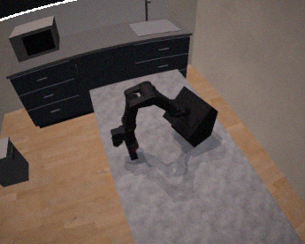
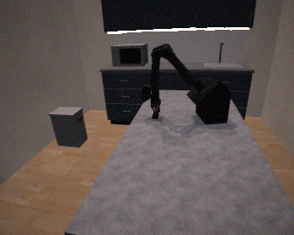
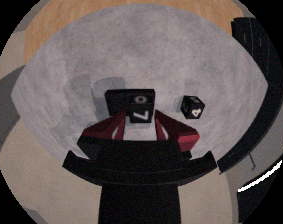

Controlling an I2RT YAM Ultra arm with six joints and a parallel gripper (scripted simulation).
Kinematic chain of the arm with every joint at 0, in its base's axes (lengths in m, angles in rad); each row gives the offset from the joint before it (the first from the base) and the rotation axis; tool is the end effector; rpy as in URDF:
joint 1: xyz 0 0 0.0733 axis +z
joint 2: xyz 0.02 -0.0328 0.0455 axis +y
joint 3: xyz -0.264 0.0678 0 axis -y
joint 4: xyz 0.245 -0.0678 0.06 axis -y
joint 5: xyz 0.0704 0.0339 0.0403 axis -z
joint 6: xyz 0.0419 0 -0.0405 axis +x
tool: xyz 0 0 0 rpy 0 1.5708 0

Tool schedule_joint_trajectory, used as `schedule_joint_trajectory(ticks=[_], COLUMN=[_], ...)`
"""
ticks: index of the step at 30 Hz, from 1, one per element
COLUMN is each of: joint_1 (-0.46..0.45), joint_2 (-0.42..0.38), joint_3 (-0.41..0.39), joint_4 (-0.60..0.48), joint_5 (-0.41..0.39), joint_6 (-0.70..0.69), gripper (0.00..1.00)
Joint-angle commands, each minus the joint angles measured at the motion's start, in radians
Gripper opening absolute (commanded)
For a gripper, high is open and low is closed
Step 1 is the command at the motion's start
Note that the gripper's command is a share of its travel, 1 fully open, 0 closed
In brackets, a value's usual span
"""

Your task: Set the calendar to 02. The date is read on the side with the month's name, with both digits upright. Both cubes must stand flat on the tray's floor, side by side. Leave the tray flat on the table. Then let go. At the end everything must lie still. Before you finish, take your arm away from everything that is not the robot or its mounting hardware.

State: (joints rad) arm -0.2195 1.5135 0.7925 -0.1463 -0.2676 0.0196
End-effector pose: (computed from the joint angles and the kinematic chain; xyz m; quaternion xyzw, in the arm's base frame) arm 0.2955 -0.0534 0.1811 0.0653 0.9292 0.0905 0.3523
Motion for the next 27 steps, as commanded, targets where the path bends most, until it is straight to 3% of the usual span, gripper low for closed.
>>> schedule_joint_trajectory(ticks=[1, 27], joint_1=[0.001, 0.006], joint_2=[0.011, 0.035], joint_3=[0.004, 0.008], joint_4=[0.036, 0.059], joint_5=[0.006, 0.01], joint_6=[0.005, 0.01], gripper=[0.47, 0.47])
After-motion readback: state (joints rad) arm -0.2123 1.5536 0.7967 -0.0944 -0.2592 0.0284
